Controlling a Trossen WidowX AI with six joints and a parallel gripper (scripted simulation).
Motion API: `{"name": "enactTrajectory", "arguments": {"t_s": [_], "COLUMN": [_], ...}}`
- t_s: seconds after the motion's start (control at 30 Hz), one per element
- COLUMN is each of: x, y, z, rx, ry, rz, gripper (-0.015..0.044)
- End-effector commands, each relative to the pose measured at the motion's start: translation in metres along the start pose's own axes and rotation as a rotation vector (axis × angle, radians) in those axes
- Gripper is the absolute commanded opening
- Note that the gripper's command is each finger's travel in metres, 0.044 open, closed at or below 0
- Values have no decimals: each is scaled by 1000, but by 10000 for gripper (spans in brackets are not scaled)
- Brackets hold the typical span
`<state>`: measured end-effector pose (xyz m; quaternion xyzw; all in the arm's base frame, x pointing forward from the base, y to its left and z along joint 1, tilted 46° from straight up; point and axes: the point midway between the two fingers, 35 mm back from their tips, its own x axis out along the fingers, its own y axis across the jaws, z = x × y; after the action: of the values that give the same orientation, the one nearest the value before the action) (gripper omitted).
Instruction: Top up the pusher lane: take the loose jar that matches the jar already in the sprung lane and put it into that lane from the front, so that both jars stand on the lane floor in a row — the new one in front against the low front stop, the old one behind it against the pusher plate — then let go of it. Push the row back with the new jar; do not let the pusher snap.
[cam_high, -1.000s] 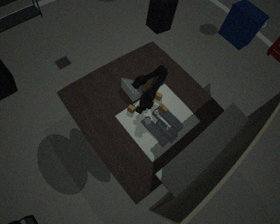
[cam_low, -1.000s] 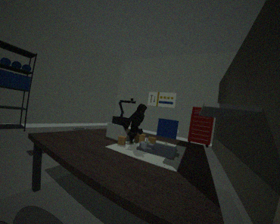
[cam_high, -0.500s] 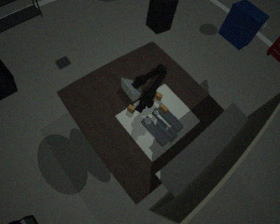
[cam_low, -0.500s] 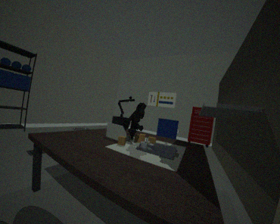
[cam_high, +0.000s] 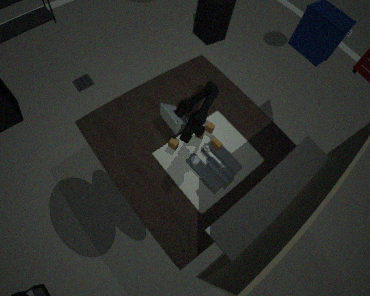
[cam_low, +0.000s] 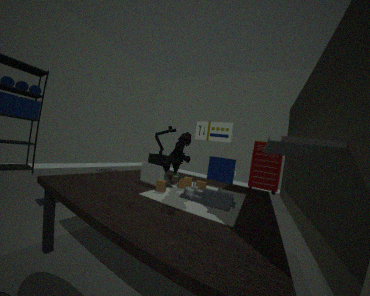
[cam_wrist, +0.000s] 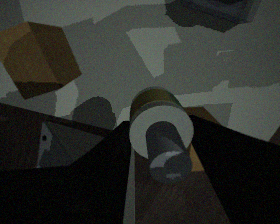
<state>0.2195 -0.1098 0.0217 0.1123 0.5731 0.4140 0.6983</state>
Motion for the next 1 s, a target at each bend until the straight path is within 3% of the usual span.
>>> {"name": "enactTrajectory", "arguments": {"t_s": [0.0,0.67,0.97], "x": [2,47,58], "y": [3,41,43], "z": [10,95,98], "rx": [30,313,322], "ry": [6,1,0], "rz": [-4,4,6], "gripper": [0,0,0]}}
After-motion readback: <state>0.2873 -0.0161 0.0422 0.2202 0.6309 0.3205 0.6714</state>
